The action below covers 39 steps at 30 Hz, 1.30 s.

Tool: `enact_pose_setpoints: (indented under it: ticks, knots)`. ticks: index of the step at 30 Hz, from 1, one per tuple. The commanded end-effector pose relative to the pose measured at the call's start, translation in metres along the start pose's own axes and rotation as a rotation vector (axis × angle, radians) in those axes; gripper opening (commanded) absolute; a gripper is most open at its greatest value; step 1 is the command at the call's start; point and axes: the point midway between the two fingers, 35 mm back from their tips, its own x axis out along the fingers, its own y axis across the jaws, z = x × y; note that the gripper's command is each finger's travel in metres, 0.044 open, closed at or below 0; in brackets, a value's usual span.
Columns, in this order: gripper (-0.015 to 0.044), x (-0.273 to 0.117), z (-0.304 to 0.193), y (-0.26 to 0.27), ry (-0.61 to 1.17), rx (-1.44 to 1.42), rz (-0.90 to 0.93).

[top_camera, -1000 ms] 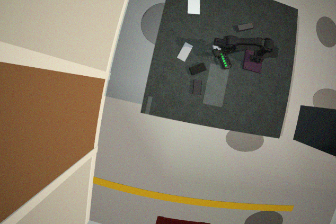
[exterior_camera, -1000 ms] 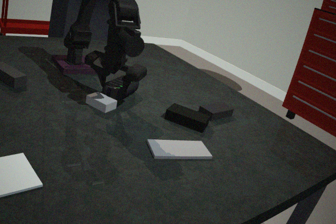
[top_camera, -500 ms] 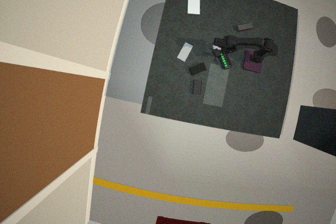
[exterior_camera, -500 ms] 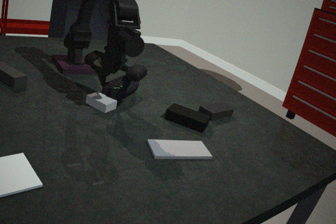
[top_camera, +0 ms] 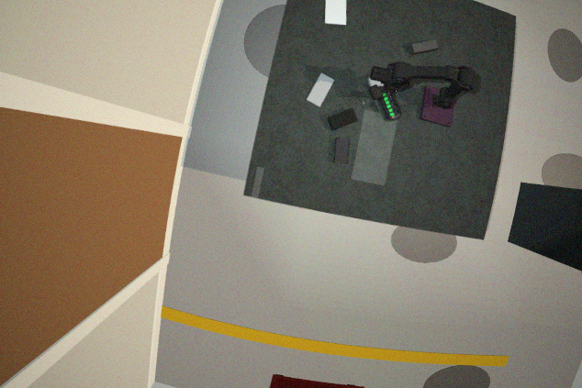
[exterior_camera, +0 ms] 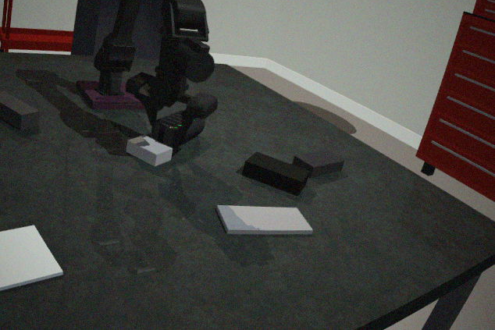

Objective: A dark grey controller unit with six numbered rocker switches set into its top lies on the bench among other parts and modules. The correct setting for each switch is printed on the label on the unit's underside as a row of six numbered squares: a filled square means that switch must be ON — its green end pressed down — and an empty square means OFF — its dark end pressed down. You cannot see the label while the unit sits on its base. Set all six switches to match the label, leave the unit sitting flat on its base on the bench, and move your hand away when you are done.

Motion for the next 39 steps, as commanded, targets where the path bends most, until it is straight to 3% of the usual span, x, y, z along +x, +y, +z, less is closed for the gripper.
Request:
enact_pose_setpoints:
  ticks: [1, 39]
  knots:
    - [0.0336, -0.005, -0.002, 0.001, -0.007, 0.001, 0.007]
    - [0.0336, -0.026, -0.02, 0.001, -0.067, 0.002, 0.007]
